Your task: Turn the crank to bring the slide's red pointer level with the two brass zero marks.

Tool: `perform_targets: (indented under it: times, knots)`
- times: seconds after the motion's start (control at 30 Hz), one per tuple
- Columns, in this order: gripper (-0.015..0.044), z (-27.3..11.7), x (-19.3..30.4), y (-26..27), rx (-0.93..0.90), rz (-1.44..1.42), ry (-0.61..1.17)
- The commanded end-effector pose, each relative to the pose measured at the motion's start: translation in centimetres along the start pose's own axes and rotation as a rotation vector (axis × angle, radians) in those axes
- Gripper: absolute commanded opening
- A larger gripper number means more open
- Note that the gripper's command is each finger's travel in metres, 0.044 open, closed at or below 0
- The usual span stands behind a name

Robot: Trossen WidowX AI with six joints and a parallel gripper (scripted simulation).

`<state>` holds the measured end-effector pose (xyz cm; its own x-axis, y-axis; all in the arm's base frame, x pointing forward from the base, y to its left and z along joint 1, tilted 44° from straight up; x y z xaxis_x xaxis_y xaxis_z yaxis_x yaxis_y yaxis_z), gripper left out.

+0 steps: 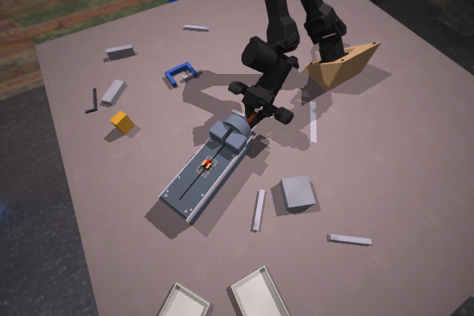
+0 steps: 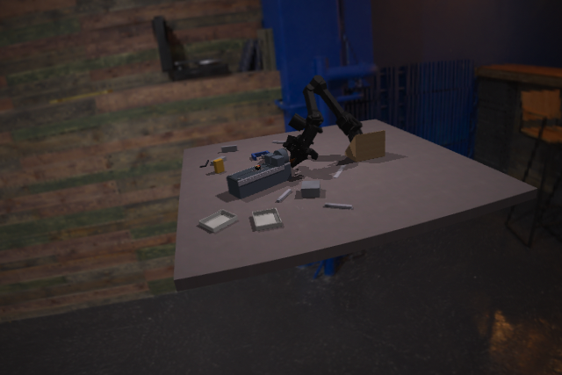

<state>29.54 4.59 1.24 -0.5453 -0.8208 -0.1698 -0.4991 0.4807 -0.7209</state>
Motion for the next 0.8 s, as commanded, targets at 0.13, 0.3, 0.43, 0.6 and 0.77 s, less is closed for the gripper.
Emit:
perform_targets:
  times: [0.13,0.3,0.43,0.6,0.77]
  knots:
    - [0.0,-0.3,-0.4,0.8,-0.02,-0.014,-0.012]
    - [0.0,-0.4,-0.5,1.0,-0.02,-0.014,-0.012]
    - [0.0,-0.6,-0.7,1.2,-0.02,-0.014,-0.013]
    - [0.0,-0.8,-1.0,1.4,-0.02,-0.014,-0.013]
    - [0.0,-1.2,-1.4,1.6,-0.021,-0.013,-0.013]
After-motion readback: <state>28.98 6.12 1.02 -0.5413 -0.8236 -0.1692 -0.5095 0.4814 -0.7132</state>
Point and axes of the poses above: the point midway between the two fingers, 35 mm back from their tips, its own z axis out along the fingers, its own y axis across the jaws, x = y × z, the point moved 7 cm from there along -z, back along the fingers, and after that the axes turned 14 degrees about -z, right-handed, at the moved point
